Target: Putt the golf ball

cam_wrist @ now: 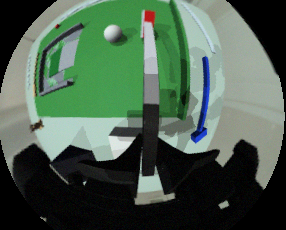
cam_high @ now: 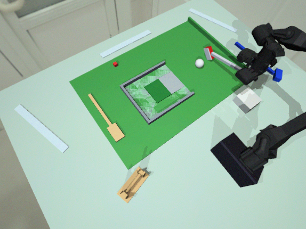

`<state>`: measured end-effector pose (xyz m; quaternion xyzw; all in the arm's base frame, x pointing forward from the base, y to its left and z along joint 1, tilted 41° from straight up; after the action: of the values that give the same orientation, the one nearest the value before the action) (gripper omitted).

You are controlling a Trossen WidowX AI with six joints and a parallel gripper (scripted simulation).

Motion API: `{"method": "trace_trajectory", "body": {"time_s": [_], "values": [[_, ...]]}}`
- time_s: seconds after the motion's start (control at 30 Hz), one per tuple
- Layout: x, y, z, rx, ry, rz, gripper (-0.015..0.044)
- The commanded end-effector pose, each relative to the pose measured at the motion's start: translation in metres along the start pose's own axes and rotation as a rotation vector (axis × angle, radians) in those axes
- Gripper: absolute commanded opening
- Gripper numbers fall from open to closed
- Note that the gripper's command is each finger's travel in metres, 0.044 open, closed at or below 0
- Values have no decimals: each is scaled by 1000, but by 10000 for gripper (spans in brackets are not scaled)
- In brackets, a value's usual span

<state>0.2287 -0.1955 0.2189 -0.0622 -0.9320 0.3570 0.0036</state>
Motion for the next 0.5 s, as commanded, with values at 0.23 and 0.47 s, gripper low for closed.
{"method": "trace_trajectory", "body": {"time_s": [0.23, 0.47], "values": [[-3, -23, 0, -4, -12, -2, 0], [-6, 13, 2, -14, -4, 2, 0]]}}
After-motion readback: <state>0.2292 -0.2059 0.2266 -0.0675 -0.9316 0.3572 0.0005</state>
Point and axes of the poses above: the point midway between the two fingers, 35 mm back from their tips, its own z axis out along the fingers, its own y axis across the jaws, x = y × z, the point moved 2 cm from there along -z, back along the fingers, and after that the axes turned 3 degrees about z, right-handed, at the moved point
